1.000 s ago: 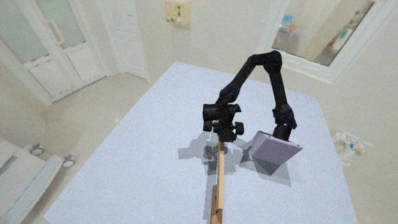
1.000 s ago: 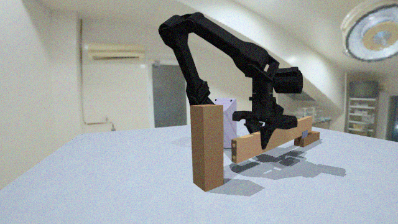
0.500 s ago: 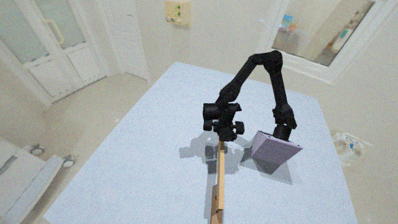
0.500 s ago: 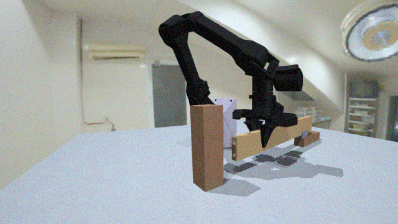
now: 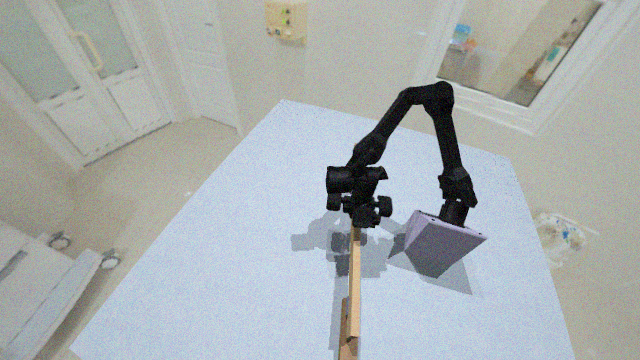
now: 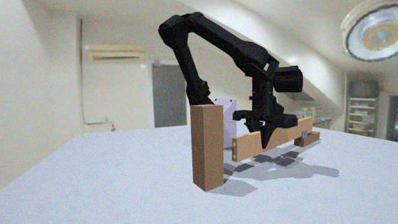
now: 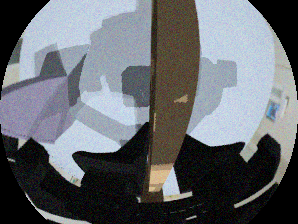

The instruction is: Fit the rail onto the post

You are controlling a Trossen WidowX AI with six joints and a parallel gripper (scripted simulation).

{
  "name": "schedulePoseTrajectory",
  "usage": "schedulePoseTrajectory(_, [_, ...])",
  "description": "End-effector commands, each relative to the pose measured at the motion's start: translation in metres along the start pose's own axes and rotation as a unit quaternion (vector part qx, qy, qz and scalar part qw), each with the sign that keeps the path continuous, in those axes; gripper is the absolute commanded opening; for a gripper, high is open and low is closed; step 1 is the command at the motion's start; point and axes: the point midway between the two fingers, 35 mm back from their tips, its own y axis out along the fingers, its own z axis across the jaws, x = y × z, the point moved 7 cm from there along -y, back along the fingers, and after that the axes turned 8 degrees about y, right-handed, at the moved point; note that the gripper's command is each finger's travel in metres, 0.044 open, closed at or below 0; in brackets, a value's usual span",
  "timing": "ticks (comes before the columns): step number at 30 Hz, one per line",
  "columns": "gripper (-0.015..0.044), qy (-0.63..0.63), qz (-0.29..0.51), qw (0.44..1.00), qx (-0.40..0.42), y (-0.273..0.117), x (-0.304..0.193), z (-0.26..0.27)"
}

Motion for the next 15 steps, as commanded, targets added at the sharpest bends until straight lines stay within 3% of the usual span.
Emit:
schedulePoseTrajectory(1, [0.0000,-0.001,-0.007,1.000,-0.001,-0.0023,0.0017,0.0002])
schedulePoseTrajectory(15, [0.0000,-0.001,-0.007,1.000,-0.001,-0.0014,0.0016,0.0009])
